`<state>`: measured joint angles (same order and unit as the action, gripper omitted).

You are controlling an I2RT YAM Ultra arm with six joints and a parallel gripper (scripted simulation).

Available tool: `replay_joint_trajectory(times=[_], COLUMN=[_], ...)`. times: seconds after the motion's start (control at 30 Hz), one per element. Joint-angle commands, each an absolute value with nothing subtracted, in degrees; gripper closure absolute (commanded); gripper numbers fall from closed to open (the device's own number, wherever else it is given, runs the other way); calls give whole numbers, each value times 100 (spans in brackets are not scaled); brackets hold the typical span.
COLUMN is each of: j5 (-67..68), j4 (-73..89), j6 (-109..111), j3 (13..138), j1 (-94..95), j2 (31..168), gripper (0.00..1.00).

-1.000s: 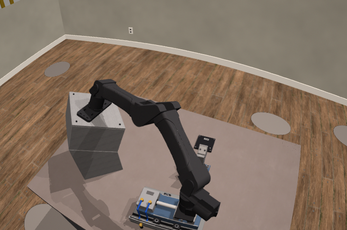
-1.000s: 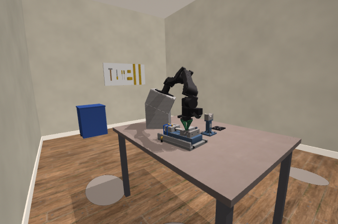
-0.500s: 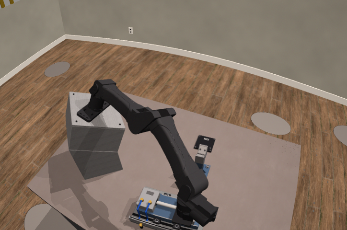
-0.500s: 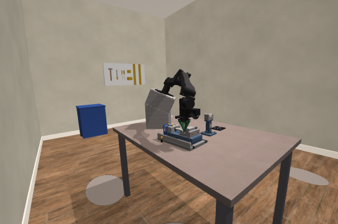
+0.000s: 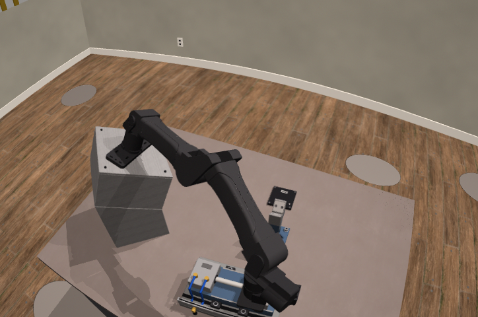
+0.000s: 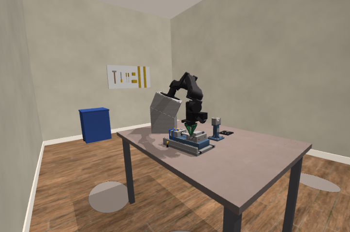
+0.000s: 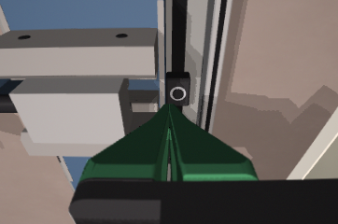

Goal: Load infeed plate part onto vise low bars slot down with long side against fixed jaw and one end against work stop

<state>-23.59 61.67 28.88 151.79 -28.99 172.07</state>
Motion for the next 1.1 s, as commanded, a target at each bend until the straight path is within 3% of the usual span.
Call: replay_joint_trajectory(times=[0.0, 1.07], j5=[-2417, -2449], j4=[6277, 6979], j6=[2937, 3200], j3=[15378, 15431], j1=[-3045, -3285], j2=[17204, 16600], gripper=[100, 100])
